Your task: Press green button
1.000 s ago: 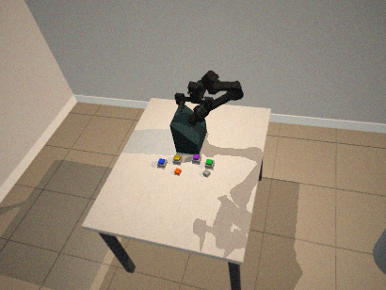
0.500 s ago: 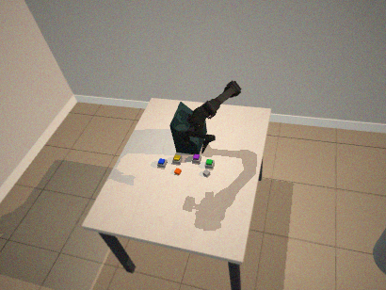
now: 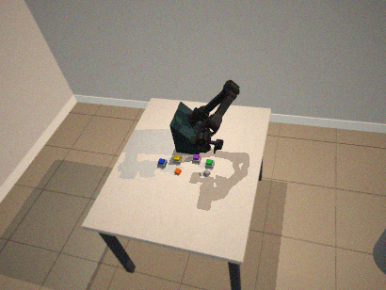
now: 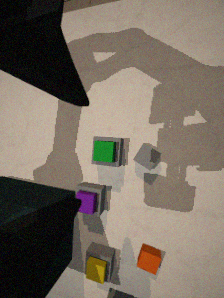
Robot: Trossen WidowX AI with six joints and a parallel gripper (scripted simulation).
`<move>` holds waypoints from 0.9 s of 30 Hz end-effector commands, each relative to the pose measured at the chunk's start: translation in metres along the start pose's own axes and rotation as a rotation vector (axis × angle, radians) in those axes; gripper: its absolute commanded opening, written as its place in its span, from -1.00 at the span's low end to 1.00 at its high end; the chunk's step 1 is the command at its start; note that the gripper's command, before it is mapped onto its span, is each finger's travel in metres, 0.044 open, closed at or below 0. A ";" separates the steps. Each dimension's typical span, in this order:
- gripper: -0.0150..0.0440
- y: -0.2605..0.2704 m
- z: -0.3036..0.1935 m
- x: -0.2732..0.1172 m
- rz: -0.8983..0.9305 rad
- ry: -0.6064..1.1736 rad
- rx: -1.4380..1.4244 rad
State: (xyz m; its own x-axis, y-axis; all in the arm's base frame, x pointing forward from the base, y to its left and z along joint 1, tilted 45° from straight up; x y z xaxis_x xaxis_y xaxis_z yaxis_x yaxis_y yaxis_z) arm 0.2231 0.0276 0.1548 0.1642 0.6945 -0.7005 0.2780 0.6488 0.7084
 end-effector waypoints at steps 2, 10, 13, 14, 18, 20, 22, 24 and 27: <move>0.86 -0.002 -0.007 0.006 -0.010 0.042 -0.002; 0.33 -0.003 -0.009 0.060 -0.010 0.042 -0.002; 0.06 -0.003 -0.010 0.067 -0.008 0.042 -0.002; -0.03 -0.003 -0.010 0.067 -0.008 0.042 -0.002; -0.38 -0.003 -0.010 0.067 -0.008 0.042 -0.002; -0.42 -0.003 -0.010 0.067 -0.008 0.042 -0.002; -0.42 -0.003 -0.010 0.067 -0.008 0.042 -0.002; -0.42 -0.003 -0.010 0.067 -0.008 0.042 -0.002; -0.42 -0.003 -0.010 0.067 -0.008 0.042 -0.002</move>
State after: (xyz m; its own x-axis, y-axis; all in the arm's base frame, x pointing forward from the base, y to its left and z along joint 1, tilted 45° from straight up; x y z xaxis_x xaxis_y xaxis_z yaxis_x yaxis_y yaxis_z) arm 0.2253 0.0754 0.1090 0.1260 0.7047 -0.6983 0.2698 0.6530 0.7077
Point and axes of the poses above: the point midway between the two fingers, 35 mm back from their tips, its own x axis out along the fingers, its own y axis across the jaws, z = x × y, the point moved 6 cm from there along -x, back along the fingers, and after that the axes turned 10 degrees about x, right-handed, at the moved point
